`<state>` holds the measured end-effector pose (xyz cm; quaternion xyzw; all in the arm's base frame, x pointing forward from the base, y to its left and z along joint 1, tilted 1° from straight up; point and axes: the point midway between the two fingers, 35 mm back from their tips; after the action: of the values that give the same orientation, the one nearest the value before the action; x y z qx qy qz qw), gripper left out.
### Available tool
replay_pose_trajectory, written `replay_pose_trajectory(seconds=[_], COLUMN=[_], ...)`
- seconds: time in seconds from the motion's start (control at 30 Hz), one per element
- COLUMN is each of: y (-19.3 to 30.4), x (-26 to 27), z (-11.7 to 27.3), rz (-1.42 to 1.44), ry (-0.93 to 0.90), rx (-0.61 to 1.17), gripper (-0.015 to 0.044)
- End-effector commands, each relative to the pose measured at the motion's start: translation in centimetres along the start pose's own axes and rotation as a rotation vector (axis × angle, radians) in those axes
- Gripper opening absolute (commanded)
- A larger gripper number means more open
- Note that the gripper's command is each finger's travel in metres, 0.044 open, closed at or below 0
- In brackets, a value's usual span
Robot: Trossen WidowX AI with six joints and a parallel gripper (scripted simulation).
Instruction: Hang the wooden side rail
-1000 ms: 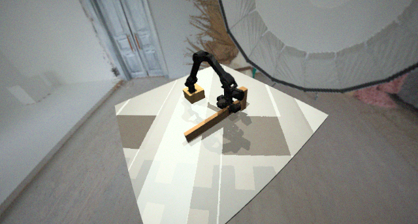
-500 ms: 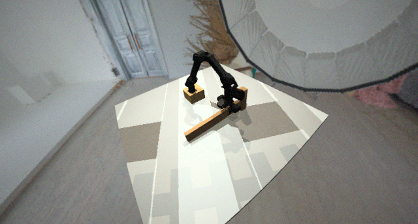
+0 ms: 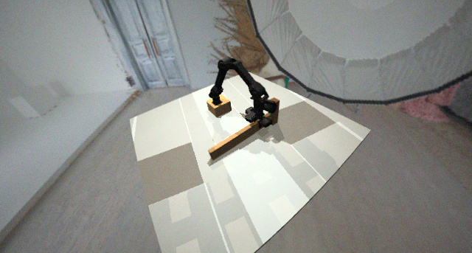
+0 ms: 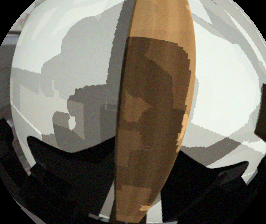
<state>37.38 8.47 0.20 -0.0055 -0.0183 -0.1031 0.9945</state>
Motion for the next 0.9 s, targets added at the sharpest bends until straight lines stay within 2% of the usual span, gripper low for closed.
replay_pose_trajectory(seconds=[0.0, 0.87], y=[0.15, 0.48], x=[0.01, 0.12], z=[0.05, 0.29], rz=[-0.004, -0.004], ry=[-0.004, -0.004], rx=[0.004, 0.004], gripper=[0.0000, 0.0000])
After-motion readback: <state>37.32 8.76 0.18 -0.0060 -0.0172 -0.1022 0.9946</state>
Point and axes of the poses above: the point midway between the two fingers, 35 mm back from their tips, its own z axis back along the fingers, its own x axis across the jaws, y = z × x, and after that the axes turned 12 degrees about -z, right-handed
